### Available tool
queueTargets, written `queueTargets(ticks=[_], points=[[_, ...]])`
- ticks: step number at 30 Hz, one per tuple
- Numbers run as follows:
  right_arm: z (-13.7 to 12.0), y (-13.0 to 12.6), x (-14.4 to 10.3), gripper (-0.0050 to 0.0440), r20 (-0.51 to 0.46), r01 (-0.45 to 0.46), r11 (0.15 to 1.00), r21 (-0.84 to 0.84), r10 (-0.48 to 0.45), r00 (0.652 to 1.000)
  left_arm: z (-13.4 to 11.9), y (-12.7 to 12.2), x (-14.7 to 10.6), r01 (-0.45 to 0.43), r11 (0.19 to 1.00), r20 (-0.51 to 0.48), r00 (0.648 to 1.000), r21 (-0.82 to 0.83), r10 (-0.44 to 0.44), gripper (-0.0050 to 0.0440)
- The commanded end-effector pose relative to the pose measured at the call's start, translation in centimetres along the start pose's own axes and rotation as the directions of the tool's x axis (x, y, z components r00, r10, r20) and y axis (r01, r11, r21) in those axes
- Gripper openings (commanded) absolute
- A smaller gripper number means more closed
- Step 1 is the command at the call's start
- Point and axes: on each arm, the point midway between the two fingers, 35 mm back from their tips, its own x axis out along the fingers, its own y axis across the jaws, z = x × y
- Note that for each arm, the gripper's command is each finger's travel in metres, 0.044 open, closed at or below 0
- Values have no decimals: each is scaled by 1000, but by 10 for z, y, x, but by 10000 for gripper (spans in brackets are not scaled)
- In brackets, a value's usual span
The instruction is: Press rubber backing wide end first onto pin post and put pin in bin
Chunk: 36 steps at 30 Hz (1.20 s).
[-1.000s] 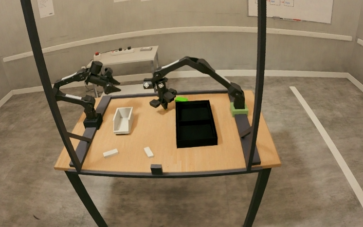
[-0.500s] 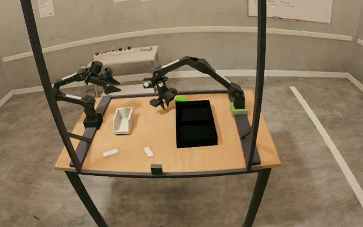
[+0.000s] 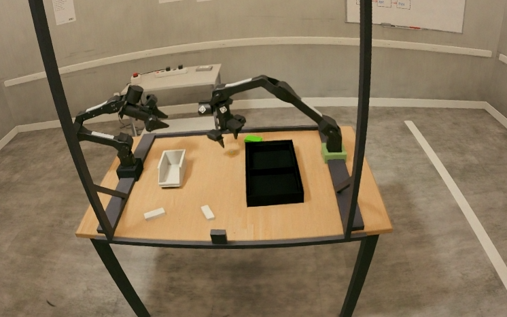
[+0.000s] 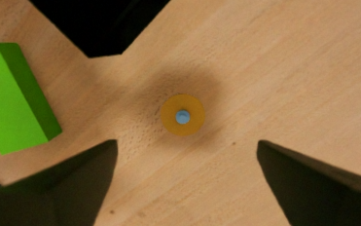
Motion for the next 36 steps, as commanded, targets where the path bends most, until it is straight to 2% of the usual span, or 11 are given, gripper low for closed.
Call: queueTargets(ticks=[1, 4, 8, 10, 14, 19, 25, 27, 30, 34, 36], points=[[-1, 3, -33, 440, -22, 64, 997, 38, -63, 998, 3, 0, -2, 2, 1000, 10, 1000, 1, -2, 440], [6, 9, -43, 440, 12, 135, 985, 111, -137, 990, 3, 0, -2, 2, 1000, 10, 1000, 1, -2, 440], [15, 19, -65, 440, 46, 269, 931, 248, -289, 956, 3, 0, -2, 2, 1000, 10, 1000, 1, -2, 440], [15, 19, -65, 440, 46, 269, 931, 248, -289, 956, 3, 0, -2, 2, 1000, 10, 1000, 1, -2, 440], [24, 28, -84, 440, 57, 378, 845, 378, -429, 901, 3, 0, -2, 2, 1000, 10, 1000, 1, -2, 440], [35, 37, -104, 440, 49, 464, 731, 499, -559, 828, 3, 0, -2, 2, 1000, 10, 1000, 1, -2, 440], [49, 46, -125, 440, 21, 525, 567, 635, -692, 722, 12, 0, -3, 2, 1000, -2, 1000, 9, -2, 296], [49, 46, -125, 440, 21, 525, 567, 635, -692, 722, 12, 0, -3, 2, 1000, -2, 1000, 9, -2, 296], [59, 52, -135, 440, -1, 533, 465, 707, -752, 659, 23, -1, 0, 1, 1000, -47, 999, 27, 0, 224], [78, 61, -149, 440, -16, 495, 341, 799, -811, 585, 45, -2, 10, 2, 998, -131, 991, 57, 6, 130], [88, 64, -154, 440, -24, 476, 296, 828, -830, 557, 55, -3, 17, 4, 997, -172, 985, 71, 8, 130]])
